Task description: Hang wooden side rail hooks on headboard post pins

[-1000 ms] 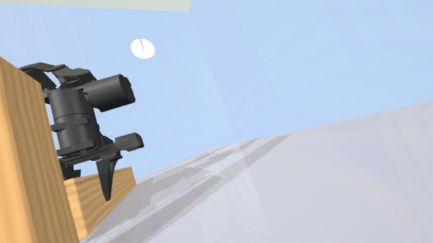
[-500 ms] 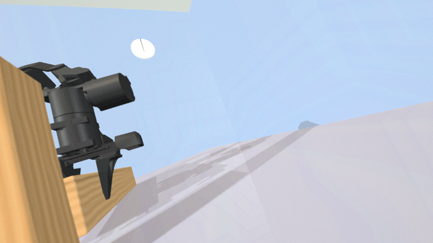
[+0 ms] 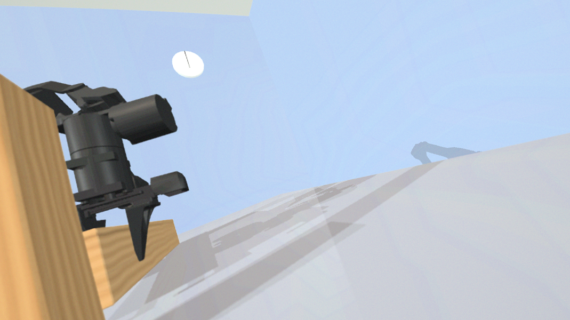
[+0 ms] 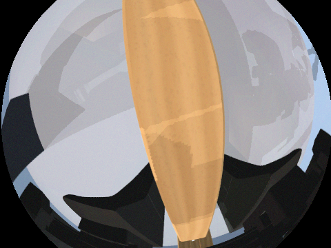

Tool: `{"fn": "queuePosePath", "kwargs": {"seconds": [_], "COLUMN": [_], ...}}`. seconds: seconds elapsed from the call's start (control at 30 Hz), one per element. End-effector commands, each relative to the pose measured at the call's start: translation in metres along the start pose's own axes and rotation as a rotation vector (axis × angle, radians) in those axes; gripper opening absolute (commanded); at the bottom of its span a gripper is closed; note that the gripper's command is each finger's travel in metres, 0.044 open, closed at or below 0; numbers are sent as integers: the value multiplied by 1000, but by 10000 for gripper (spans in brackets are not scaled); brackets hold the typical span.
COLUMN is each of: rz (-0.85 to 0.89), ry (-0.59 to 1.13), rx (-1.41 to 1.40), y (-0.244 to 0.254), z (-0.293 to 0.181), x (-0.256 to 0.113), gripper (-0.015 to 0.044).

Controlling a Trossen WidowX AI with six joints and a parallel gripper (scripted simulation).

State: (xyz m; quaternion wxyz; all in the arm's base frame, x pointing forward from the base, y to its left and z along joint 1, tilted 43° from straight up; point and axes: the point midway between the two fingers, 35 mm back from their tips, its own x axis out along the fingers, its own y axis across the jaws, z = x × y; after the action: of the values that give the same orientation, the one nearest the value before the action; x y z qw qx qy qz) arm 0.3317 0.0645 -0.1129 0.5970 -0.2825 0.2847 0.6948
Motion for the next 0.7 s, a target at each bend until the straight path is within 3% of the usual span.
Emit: {"fn": "queuePosePath", "kwargs": {"seconds": [0.0,0.67], "rz": [-9,-9], "ry": [1,2], "rx": [-4,-4], "y": [-1,-1], "z": [-1,-1], "x": [-4,-8], "gripper": [0,0]}}
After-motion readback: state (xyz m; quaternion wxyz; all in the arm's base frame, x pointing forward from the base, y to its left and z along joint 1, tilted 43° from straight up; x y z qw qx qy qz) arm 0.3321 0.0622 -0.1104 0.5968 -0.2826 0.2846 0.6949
